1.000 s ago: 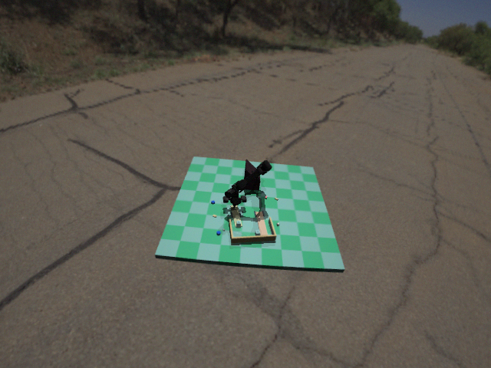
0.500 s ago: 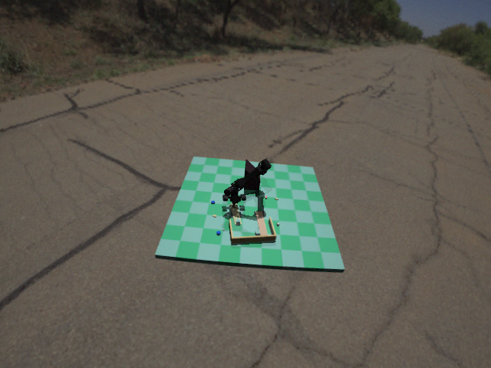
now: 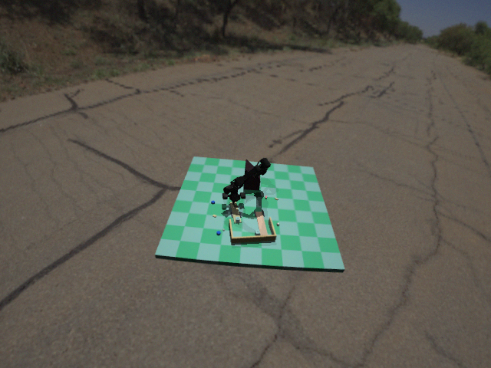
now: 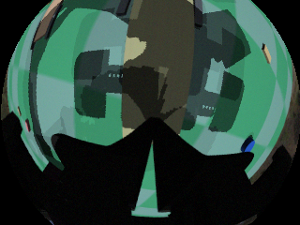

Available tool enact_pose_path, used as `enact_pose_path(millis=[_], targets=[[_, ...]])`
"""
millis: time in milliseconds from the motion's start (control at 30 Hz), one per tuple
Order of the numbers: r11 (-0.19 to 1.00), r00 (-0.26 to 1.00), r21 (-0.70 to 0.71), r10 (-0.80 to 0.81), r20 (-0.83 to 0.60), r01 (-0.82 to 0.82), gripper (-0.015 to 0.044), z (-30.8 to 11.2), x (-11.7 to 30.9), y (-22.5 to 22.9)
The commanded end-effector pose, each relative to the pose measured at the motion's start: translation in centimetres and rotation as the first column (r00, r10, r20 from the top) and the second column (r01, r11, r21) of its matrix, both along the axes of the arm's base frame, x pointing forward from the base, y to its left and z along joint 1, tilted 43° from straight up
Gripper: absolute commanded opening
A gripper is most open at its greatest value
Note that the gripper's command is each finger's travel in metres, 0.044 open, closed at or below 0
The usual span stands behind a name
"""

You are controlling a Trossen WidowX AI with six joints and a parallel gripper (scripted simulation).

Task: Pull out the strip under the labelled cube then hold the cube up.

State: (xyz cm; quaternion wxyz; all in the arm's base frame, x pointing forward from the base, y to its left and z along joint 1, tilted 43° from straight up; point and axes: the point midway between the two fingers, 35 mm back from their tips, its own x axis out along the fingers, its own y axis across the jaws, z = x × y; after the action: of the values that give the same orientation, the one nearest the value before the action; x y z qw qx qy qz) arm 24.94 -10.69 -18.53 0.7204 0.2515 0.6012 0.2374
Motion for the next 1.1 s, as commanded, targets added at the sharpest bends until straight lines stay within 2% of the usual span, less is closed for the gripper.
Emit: enact_pose_path(millis=[0,1067], targets=[[1.000,0.999,0.009,0.018,-0.032,-0.018,0.0000,-0.3,-1.5,0.9],[1.000,0.999,0.008,0.018,-0.033,-0.018,0.0000,-0.5,-2.8,0.9]])
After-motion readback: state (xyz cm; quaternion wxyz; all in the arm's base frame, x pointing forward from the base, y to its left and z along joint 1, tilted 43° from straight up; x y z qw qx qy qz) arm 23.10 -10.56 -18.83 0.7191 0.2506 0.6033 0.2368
